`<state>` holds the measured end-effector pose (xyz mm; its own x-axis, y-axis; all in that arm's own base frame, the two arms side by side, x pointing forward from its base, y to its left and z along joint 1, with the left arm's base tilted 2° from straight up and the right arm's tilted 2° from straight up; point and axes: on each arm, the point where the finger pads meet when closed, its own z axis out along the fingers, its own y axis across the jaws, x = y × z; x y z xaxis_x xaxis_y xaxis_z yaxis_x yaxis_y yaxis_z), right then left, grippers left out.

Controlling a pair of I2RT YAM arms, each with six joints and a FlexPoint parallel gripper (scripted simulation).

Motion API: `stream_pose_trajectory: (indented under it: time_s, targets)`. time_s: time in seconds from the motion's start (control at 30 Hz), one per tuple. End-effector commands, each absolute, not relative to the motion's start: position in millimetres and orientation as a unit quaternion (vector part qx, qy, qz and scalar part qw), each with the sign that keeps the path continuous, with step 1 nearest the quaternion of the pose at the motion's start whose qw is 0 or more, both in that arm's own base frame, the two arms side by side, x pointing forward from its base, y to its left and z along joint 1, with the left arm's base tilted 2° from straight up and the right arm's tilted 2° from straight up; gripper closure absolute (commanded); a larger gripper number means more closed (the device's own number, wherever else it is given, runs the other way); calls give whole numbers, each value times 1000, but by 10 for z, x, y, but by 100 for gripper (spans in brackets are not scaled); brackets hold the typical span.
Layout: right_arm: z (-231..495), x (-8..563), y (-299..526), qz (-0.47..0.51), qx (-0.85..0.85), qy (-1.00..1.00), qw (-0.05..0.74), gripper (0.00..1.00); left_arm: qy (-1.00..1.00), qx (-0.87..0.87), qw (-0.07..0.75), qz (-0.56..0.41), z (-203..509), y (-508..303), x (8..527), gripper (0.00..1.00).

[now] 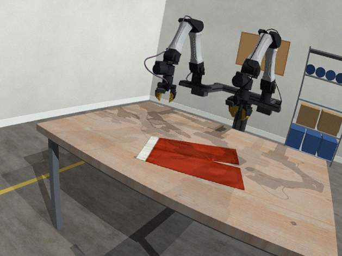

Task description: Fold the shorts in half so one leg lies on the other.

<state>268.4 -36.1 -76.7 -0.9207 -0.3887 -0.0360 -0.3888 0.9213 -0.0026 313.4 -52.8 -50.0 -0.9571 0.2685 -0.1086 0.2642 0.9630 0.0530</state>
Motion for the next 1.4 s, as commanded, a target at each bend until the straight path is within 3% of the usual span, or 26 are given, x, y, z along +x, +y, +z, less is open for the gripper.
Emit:
stream_pose_trajectory:
  time_s: [0.0, 0.1, 0.57, 0.67, 0.97, 1.13, 1.3, 1.33, 1.37]
  targets:
    - [-826, 2997, -302, -14, -76, 995, 58, 43, 979, 181, 92, 28, -678, -677, 3253, 43]
    - [-832, 3029, -288, -13, -60, 996, 63, 43, 977, 182, 109, 28, -617, -710, 3335, 43]
    - [-1366, 3211, 24, 13, 251, 965, 71, 43, 935, 344, 75, 36, -1463, -1160, 2662, 43]
    - [-1342, 3246, 35, 15, 259, 963, 78, 43, 935, 339, 94, 35, -1400, -1200, 2756, 43]
    - [-1759, 3267, 260, 35, 464, 882, 74, 43, 889, 450, 70, 42, -1854, -1311, 2152, 43]
    - [-1859, 3260, 326, 37, 492, 867, 72, 43, 877, 475, 58, 45, -1941, -1292, 1963, 43]
    - [-1747, 3365, 331, 44, 475, 875, 86, 43, 886, 455, 84, 41, -1816, -1374, 2145, 43]
    - [-1906, 3147, 260, 22, 464, 884, 54, 43, 888, 458, 29, 46, -1939, -1175, 1849, 43]
    - [-1874, 3150, 252, 26, 464, 883, 59, 43, 888, 457, 29, 45, -1944, -1177, 1852, 43]
